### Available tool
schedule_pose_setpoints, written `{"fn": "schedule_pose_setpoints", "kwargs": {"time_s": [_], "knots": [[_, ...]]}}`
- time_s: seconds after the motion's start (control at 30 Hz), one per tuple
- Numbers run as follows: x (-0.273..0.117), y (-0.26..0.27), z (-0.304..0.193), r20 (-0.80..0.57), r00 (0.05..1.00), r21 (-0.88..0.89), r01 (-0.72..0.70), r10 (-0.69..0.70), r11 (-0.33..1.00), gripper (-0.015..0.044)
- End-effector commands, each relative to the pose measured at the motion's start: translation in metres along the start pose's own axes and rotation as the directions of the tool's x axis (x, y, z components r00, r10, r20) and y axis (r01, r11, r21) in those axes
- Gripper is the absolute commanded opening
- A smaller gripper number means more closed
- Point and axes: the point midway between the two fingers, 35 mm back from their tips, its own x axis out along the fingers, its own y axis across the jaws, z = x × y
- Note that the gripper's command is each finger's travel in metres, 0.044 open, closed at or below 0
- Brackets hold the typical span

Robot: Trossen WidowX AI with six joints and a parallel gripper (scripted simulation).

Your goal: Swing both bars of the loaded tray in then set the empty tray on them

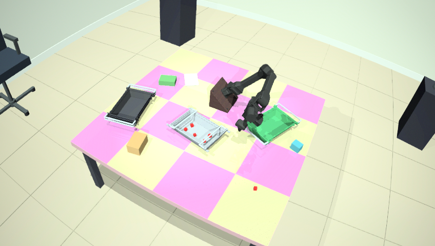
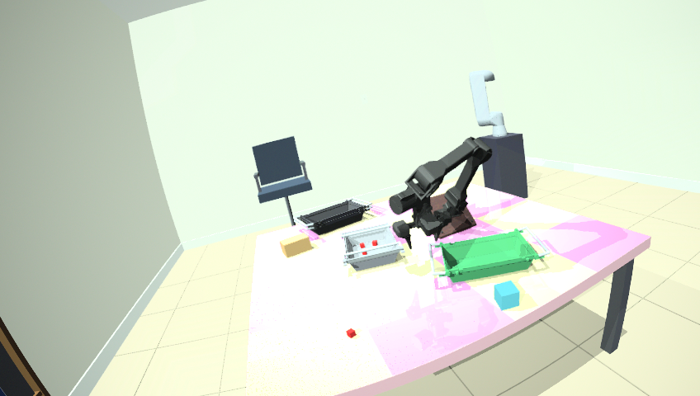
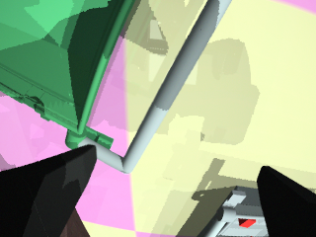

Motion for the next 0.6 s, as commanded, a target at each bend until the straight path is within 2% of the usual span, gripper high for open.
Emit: {"fn": "schedule_pose_setpoints", "kwargs": {"time_s": [0.0, 0.2, 0.37, 0.57], "knots": [[-0.007, 0.057, 0.027, 0.025, 1.000, -0.333, 0.026, -0.019, 0.943, 0.0440], [-0.019, 0.139, 0.044, 0.111, 0.994, -0.737, 0.092, -0.015, 0.669, 0.0440], [-0.028, 0.191, 0.038, 0.192, 0.981, -0.909, 0.172, 0.016, 0.379, 0.0440], [-0.029, 0.193, 0.037, 0.195, 0.981, -0.914, 0.175, 0.017, 0.367, 0.0440]]}}
